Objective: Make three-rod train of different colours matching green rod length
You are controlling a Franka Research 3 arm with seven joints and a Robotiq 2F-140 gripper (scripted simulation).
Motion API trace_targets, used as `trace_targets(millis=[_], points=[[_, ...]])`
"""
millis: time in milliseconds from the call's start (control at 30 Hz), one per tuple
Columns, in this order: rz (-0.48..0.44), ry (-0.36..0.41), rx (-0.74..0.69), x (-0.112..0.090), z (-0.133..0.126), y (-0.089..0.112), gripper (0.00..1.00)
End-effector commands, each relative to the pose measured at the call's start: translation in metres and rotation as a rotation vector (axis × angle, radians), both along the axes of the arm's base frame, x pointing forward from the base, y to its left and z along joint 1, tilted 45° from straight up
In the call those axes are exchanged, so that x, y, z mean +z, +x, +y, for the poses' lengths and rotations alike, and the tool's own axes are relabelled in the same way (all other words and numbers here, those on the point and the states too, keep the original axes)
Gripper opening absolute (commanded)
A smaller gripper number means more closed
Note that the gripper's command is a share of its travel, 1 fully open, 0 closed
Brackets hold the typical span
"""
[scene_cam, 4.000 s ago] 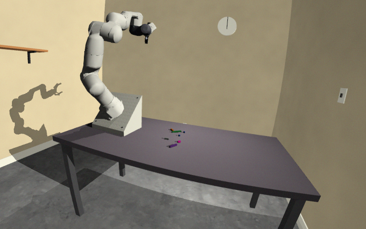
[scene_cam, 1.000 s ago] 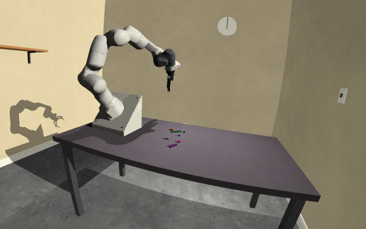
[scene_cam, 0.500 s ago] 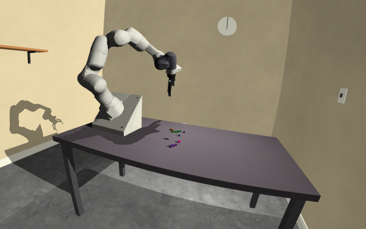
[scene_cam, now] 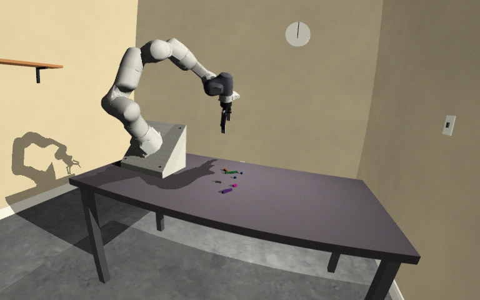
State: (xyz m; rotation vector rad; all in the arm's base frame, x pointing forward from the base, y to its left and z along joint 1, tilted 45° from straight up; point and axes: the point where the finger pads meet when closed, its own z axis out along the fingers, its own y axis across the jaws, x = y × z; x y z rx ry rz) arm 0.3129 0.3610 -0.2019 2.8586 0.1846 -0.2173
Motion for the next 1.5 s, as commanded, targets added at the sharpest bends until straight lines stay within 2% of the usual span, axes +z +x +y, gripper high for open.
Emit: trace_targets(millis=[0,367,400,467,700,733,1033,1067,1333,1367,1467], points=[[-0.01,-0.052,-0.011,-0.004,-0.027,0.009,1.0],[-0.01,-0.052,-0.011,-0.004,-0.027,0.009,1.0],[-0.034,-0.125,-0.007,-0.006,-0.066,0.025,1.0],[-0.041,-0.146,-0.006,-0.006,-0.077,0.03,1.0],[-0.041,-0.146,-0.006,-0.006,-0.078,0.03,1.0],[-0.066,-0.221,-0.003,-0.005,-0.118,0.046,1.0],[-0.069,-0.23,-0.002,-0.005,-0.123,0.048,1.0],[-0.093,-0.304,0.002,-0.001,-0.162,0.063,1.0],[-0.093,-0.304,0.002,-0.001,-0.162,0.063,1.0],[-0.114,-0.366,0.005,0.005,-0.195,0.075,1.0],[-0.114,-0.366,0.005,0.005,-0.195,0.075,1.0]])
